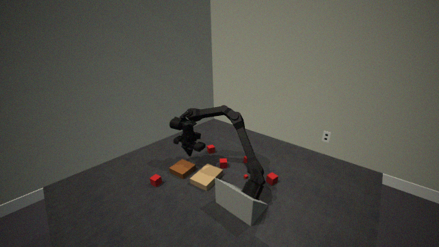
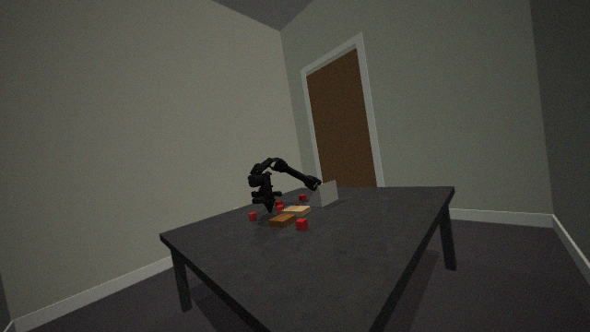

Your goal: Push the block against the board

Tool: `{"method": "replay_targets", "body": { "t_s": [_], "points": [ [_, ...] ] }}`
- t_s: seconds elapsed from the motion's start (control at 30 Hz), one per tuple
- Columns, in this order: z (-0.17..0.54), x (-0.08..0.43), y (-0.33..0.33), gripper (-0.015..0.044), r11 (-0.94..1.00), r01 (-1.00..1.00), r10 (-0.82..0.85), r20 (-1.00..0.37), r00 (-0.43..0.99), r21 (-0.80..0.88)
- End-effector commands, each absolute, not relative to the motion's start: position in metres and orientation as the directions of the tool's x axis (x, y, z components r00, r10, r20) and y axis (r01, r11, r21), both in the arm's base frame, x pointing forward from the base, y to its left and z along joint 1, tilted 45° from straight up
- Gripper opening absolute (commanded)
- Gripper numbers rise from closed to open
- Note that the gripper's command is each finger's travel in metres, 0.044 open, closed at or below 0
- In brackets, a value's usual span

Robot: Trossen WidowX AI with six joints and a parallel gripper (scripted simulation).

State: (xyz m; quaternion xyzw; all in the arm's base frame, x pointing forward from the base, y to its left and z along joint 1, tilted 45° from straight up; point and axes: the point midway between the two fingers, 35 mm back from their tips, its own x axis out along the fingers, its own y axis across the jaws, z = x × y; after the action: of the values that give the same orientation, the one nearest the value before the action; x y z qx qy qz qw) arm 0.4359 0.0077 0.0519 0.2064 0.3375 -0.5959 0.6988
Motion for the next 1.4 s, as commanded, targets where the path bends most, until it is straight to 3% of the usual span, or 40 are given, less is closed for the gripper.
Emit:
{"method": "replay_targets", "body": {
  "t_s": [0.0,1.37],
  "points": [
    [0.028,0.433,-0.025,0.0000,0.150,0.984,-0.701,-0.712,0.037,-0.097],
    [0.024,0.435,-0.033,0.0000,0.140,0.986,-0.701,-0.712,0.037,-0.087]
  ]
}}
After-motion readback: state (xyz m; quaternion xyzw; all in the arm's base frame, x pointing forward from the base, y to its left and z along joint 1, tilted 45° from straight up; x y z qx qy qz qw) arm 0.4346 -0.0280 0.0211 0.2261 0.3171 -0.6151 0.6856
